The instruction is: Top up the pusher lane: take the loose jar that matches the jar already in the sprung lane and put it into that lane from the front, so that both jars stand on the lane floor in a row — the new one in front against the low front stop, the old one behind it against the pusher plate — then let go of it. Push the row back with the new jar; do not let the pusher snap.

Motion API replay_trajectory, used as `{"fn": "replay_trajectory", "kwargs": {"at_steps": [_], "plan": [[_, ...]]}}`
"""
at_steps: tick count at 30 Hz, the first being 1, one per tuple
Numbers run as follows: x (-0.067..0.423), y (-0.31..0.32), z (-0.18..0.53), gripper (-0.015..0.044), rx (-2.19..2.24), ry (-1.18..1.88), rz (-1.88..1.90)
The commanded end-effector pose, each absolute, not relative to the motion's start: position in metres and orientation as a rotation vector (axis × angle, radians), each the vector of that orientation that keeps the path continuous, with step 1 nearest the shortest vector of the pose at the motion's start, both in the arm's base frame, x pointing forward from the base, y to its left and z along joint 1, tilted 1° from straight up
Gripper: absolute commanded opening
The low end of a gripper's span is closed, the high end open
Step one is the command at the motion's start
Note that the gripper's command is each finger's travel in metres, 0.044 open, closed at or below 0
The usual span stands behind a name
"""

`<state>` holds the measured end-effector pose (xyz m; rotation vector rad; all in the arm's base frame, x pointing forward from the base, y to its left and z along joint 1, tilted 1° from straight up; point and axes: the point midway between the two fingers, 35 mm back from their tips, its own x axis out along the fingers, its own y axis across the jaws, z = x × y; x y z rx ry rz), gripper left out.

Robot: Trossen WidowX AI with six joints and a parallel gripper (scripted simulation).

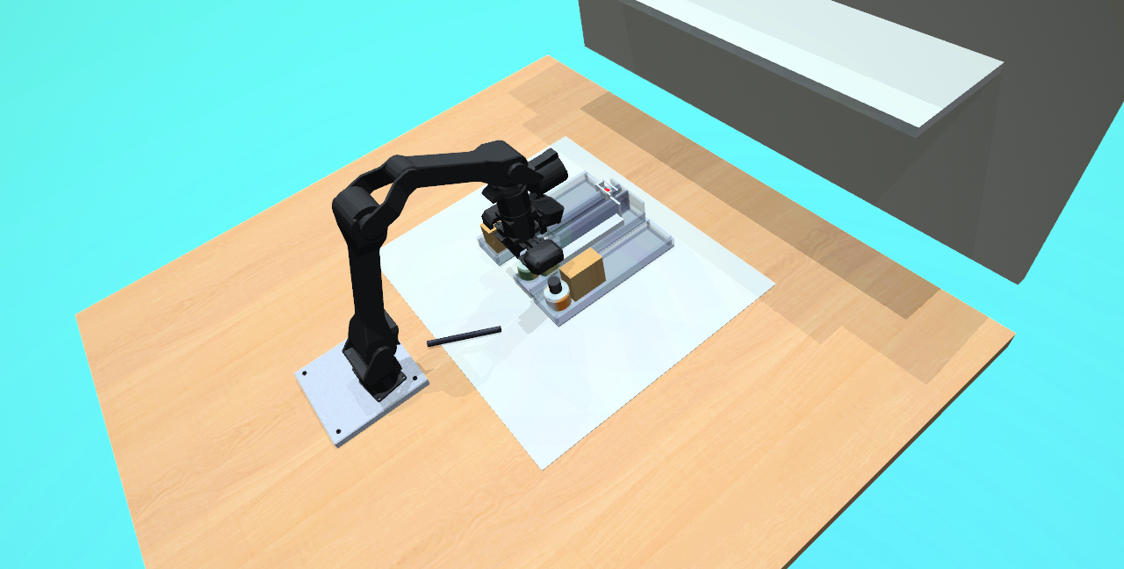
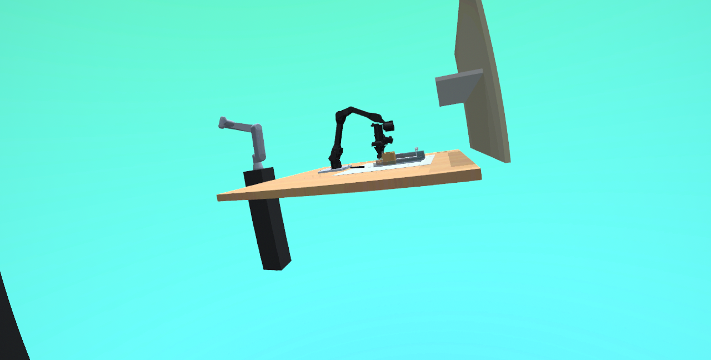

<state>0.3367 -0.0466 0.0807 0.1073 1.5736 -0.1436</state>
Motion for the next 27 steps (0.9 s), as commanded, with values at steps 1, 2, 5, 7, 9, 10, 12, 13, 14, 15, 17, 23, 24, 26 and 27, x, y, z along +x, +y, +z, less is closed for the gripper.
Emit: {"fn": "replay_trajectory", "kwargs": {"at_steps": [1,2,5,7,9,10,12,13,14,15,17,23,24,26,27], "plan": [[0.3447,-0.0479,0.0853,0.0000,0.104,1.542,-0.146],[0.3447,-0.0479,0.0853,0.0000,0.104,1.542,-0.146],[0.3447,-0.0479,0.0853,0.0000,0.104,1.542,-0.146],[0.3447,-0.0479,0.0853,0.0000,0.104,1.542,-0.146],[0.3449,-0.0479,0.0853,0.0000,0.104,1.542,-0.146],[0.3451,-0.0480,0.0853,0.0000,0.104,1.542,-0.146],[0.3453,-0.0480,0.0853,0.0000,0.104,1.541,-0.146],[0.3455,-0.0480,0.0853,0.0000,0.104,1.541,-0.146],[0.3456,-0.0481,0.0854,0.0000,0.104,1.541,-0.146],[0.3457,-0.0481,0.0854,0.0000,0.104,1.541,-0.146],[0.3460,-0.0481,0.0854,0.0000,0.104,1.541,-0.146],[0.3468,-0.0482,0.0854,0.0000,0.104,1.541,-0.146],[0.3469,-0.0483,0.0854,0.0000,0.104,1.541,-0.146],[0.3472,-0.0483,0.0854,0.0000,0.104,1.541,-0.146],[0.3473,-0.0483,0.0854,0.0000,0.104,1.541,-0.146]]}}
